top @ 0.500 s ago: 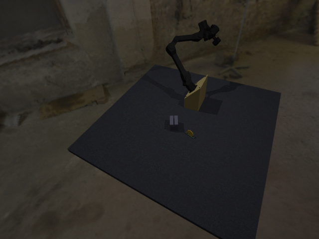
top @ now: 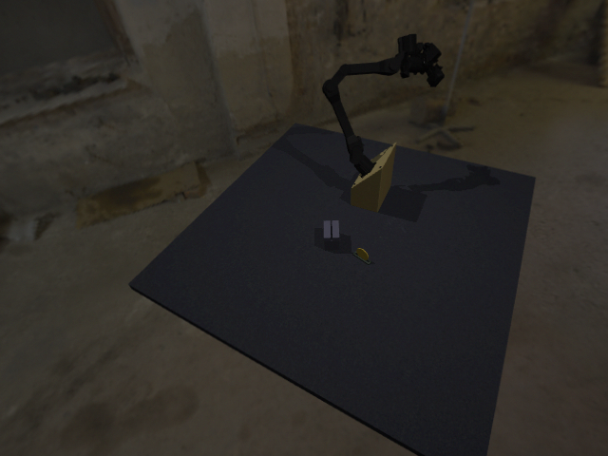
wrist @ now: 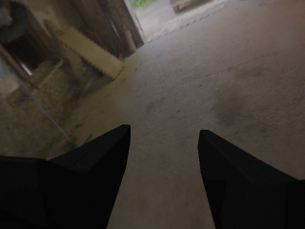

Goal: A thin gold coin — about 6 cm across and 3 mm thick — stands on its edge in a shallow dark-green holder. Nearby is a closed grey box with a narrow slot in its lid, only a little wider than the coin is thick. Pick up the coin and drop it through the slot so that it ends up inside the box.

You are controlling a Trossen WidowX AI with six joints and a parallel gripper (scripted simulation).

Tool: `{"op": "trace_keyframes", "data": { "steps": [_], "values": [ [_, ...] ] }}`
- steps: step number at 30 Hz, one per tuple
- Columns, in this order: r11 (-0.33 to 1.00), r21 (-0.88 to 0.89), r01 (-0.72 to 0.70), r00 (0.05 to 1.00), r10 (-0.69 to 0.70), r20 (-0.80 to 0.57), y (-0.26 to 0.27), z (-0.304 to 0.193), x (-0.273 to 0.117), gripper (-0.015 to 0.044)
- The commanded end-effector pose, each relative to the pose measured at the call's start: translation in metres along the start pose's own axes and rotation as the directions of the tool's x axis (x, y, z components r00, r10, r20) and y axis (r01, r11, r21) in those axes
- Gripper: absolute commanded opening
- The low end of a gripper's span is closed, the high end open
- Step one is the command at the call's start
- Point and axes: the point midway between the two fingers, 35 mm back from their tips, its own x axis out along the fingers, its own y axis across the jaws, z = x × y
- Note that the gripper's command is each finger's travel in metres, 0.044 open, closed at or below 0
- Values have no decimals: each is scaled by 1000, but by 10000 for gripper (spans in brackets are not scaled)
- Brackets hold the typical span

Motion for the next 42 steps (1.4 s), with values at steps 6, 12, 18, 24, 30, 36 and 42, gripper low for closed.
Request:
{"op": "trace_keyframes", "data": {
  "steps": [6,12,18,24,30,36,42],
  "values": [
    [971,34,235,958,-237,161,-95,72,-37,161],
    [889,110,444,860,-457,227,-182,113,-89,161],
    [758,201,621,727,-653,214,-269,130,-155,161],
    [593,285,753,584,-802,125,-348,121,-230,161],
    [407,315,858,440,-897,-39,-418,87,-306,161],
    [245,302,921,324,-913,-249,-472,30,-379,161],
    [136,285,949,261,-845,-467,-508,-46,-444,161]
  ]
}}
